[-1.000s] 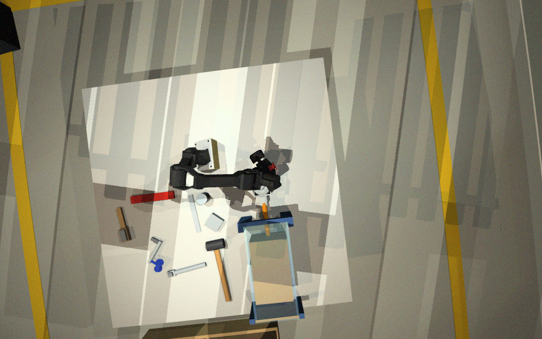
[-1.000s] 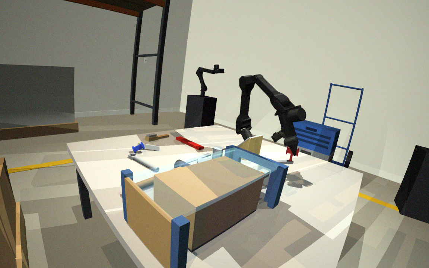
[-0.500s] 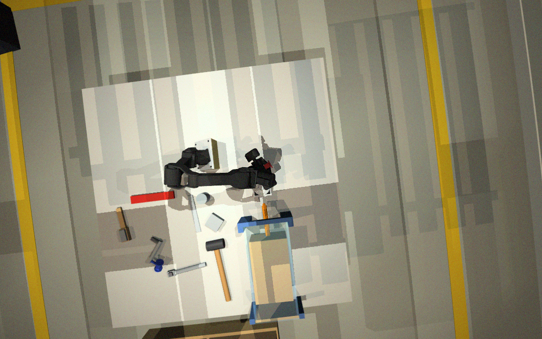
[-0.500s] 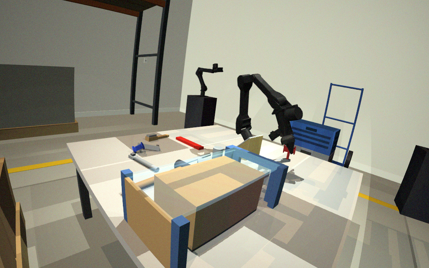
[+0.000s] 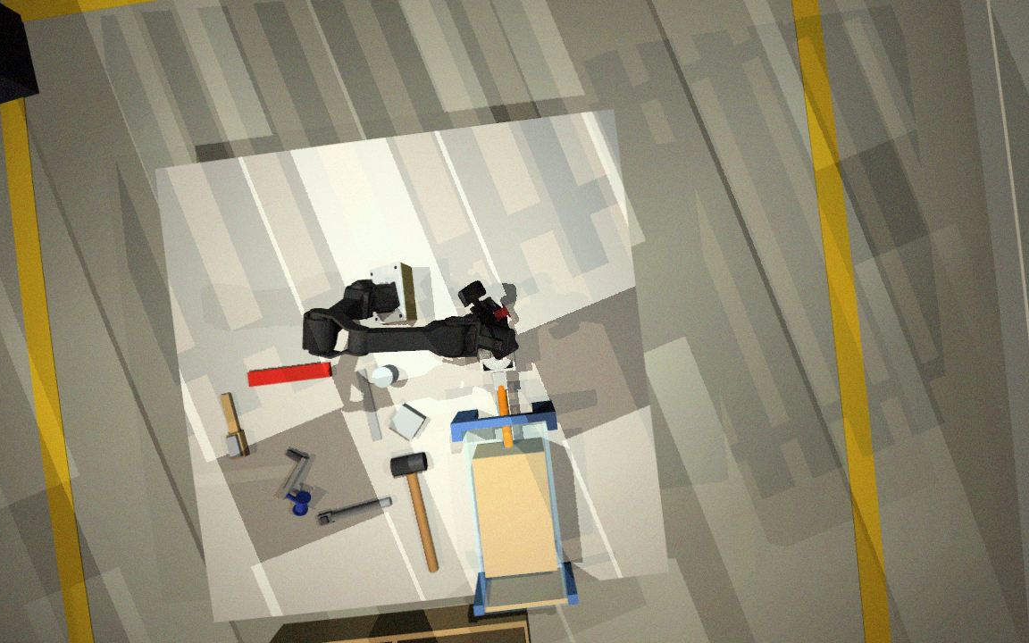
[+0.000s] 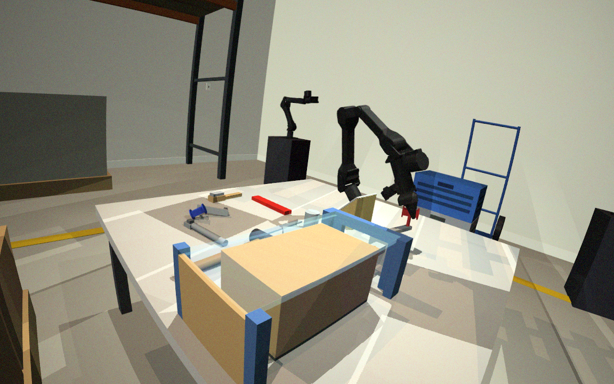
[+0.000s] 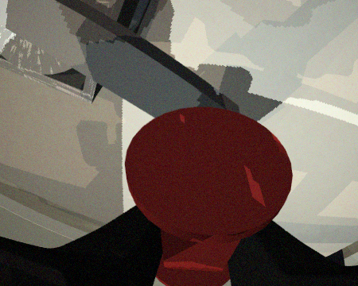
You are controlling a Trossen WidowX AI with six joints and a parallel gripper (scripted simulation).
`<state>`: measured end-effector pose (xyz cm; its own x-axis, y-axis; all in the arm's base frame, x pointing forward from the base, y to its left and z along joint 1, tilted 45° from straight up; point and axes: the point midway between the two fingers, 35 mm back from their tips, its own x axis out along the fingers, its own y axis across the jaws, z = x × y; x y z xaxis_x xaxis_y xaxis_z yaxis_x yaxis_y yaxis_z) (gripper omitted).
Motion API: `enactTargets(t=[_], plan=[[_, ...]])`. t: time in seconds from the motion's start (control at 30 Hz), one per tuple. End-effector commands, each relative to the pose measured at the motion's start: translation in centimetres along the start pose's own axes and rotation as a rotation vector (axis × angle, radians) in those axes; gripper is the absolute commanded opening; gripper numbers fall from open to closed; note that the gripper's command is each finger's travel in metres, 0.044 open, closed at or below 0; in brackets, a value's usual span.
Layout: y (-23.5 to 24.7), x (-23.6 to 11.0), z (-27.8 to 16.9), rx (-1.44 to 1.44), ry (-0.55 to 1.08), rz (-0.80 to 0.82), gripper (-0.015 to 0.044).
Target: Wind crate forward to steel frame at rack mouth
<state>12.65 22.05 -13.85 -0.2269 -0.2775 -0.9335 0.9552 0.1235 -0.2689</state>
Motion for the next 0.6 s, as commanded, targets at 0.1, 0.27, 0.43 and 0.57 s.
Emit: enactTargets(t=[0.1, 0.27, 0.43, 0.57], plan=[[-0.8, -0.4, 1.6, 0.008, -0.026, -0.011, 0.0], [-1.1, -0.7, 2.2, 0.008, -0.026, -0.011, 0.0], [-1.2, -0.9, 2.7, 0.008, -0.027, -0.011, 0.0], [-1.3, -1.2, 3.3, 0.008, -0.027, -0.012, 0.0]])
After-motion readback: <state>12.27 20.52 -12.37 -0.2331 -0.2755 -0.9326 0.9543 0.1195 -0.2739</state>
